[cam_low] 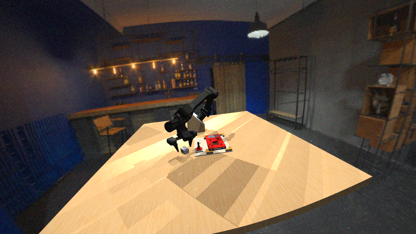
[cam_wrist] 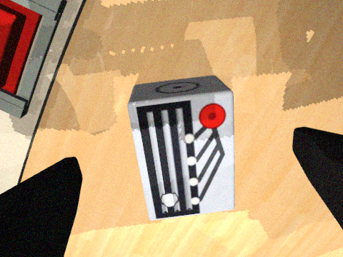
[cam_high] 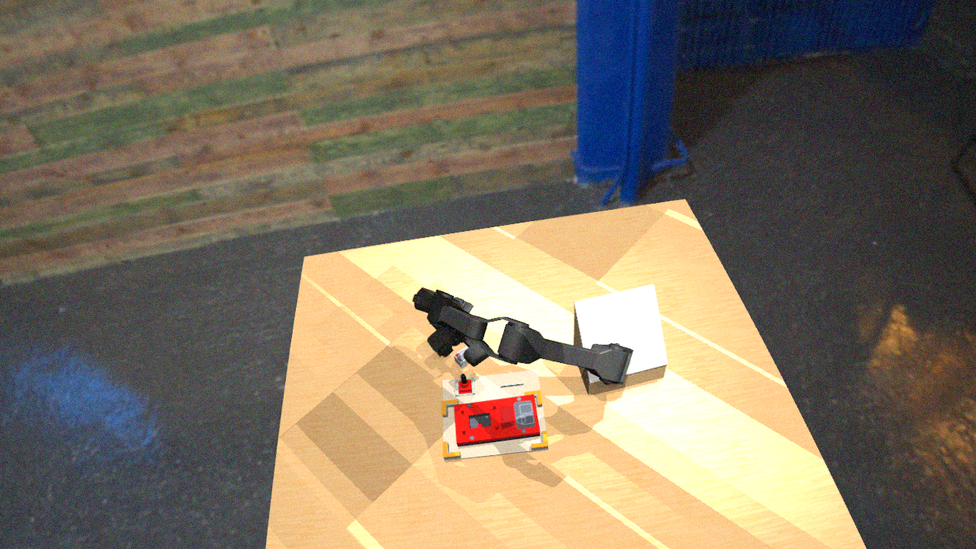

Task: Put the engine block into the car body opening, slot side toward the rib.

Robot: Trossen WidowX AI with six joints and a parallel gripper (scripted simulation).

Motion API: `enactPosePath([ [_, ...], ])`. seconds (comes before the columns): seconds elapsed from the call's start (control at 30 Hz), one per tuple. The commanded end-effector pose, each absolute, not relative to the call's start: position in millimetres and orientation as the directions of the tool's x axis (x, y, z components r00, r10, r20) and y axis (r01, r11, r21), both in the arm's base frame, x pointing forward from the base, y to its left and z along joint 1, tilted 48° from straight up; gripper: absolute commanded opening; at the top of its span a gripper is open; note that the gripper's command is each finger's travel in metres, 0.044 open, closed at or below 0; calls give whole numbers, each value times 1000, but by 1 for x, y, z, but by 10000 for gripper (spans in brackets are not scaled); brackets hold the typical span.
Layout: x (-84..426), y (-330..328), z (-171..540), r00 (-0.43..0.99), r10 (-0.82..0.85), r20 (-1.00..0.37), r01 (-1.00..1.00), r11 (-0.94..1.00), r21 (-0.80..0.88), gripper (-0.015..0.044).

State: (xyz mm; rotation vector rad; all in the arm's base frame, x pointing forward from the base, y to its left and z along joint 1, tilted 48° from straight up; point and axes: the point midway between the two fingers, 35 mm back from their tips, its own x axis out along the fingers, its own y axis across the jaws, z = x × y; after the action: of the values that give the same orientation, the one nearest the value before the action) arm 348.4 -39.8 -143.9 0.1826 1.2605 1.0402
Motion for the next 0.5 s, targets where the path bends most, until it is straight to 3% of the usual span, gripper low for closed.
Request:
enactPosePath([
  [0.0,348,-37,-145,-60,726,-685,-536,555,636,361],
  [0.27,348,-37,-145,-60,726,-685,-536,555,636,151],
  [0.47,348,-37,-145,-60,726,-685,-536,555,636,111],
])
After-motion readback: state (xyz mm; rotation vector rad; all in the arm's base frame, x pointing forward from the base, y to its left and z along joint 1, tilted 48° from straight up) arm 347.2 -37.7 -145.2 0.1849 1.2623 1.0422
